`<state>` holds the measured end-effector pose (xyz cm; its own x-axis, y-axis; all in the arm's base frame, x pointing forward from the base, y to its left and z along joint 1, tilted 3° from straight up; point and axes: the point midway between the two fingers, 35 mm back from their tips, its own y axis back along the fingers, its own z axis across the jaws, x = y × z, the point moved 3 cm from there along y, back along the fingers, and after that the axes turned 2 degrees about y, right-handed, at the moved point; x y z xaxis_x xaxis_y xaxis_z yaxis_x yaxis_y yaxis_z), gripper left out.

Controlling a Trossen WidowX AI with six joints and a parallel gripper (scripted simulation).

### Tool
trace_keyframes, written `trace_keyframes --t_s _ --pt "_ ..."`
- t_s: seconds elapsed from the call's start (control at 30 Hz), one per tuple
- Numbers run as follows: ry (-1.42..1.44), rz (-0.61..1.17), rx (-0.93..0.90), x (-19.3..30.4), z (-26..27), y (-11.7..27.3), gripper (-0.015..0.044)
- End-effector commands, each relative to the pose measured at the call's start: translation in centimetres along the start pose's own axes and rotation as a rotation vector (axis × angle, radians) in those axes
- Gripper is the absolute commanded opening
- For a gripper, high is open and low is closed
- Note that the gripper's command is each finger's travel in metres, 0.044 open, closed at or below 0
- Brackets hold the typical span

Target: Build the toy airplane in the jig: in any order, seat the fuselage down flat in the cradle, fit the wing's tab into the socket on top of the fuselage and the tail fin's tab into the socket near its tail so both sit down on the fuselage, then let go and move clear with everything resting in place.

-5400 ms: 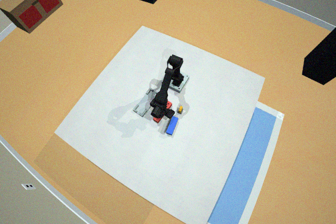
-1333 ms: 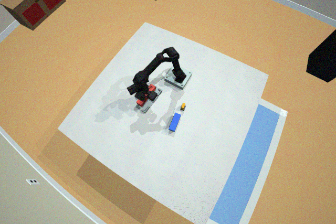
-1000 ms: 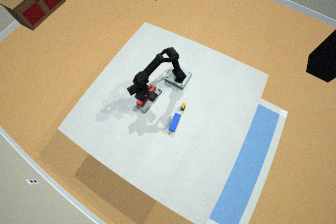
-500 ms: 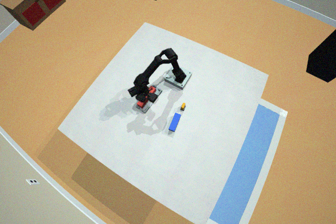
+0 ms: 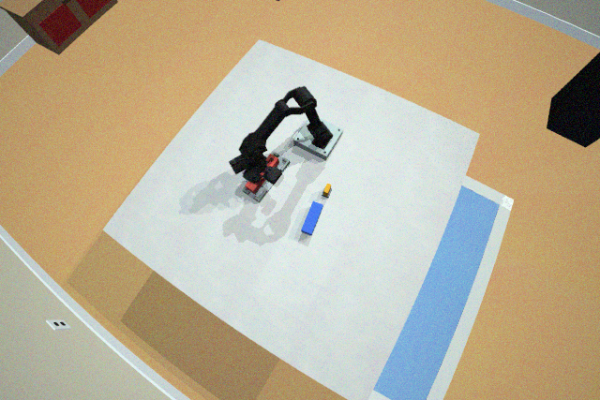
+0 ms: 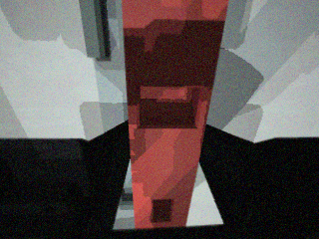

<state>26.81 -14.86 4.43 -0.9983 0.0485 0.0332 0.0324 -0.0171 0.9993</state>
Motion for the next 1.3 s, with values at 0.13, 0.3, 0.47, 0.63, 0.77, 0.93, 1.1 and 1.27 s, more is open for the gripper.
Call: trace_keyframes --t_s 0.13,0.3,0.47,0.63,0.77,0.93,1.1,1.27 --pt "0.000 -0.002 0.001 0.0 0.0 0.1 0.0071" --pt "0.000 -0.002 0.001 0.0 0.0 0.1 0.0202" --pt "0.000 -0.002 0.001 0.0 0.0 0.1 0.0333" --pt "0.000 -0.002 0.001 0.0 0.0 0.1 0.0440" --pt "0.000 -0.002 0.001 0.0 0.0 0.1 0.0440" --pt "0.001 -0.002 0.002 -0.5 -0.2 3.7 0.0440" --pt "0.003 -0.002 0.005 0.0 0.0 10.5 0.0440" --pt "0.003 -0.002 0.005 -0.2 0.0 10.7 0.0440"
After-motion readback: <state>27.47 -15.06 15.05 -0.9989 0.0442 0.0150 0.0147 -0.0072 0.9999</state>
